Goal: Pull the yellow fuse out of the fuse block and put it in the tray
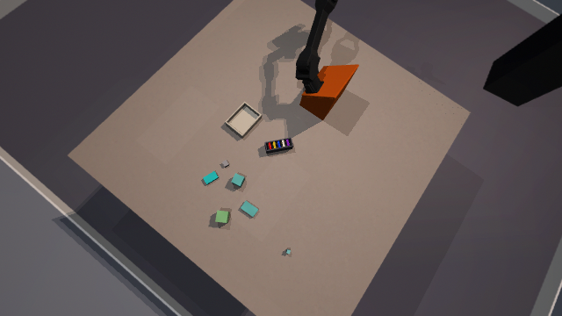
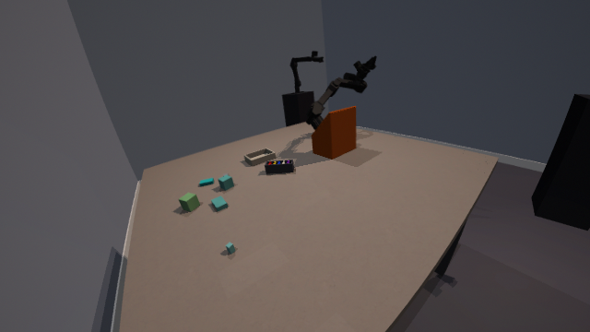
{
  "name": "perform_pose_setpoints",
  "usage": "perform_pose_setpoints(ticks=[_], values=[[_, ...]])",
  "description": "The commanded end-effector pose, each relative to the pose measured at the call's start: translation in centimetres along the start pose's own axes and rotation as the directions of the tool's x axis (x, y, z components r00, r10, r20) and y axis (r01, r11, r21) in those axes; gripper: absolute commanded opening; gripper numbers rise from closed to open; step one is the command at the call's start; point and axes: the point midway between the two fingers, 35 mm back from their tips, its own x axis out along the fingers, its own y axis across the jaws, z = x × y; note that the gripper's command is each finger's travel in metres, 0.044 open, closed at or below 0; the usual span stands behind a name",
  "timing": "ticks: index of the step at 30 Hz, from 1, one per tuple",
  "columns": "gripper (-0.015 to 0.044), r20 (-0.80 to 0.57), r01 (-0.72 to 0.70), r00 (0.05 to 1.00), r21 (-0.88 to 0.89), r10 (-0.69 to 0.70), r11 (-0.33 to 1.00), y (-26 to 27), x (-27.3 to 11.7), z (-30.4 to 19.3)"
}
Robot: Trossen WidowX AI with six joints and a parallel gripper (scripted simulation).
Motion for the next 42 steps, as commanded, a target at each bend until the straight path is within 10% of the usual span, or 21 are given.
perform_pose_setpoints(ticks=[1,5,21,42], values=[[0.0176,0.004,-0.002,1.000,-0.008,0.002,1.000,0.0,0.1,0.0],[0.0074,0.070,0.017,0.998,-0.152,-0.006,0.988,0.0,3.3,0.3],[0.0074,0.206,0.291,0.956,-0.546,-0.211,0.785,-9.7,24.5,1.4],[0.0074,0.142,0.418,0.799,-0.830,-0.584,0.370,-40.0,42.2,2.3]])
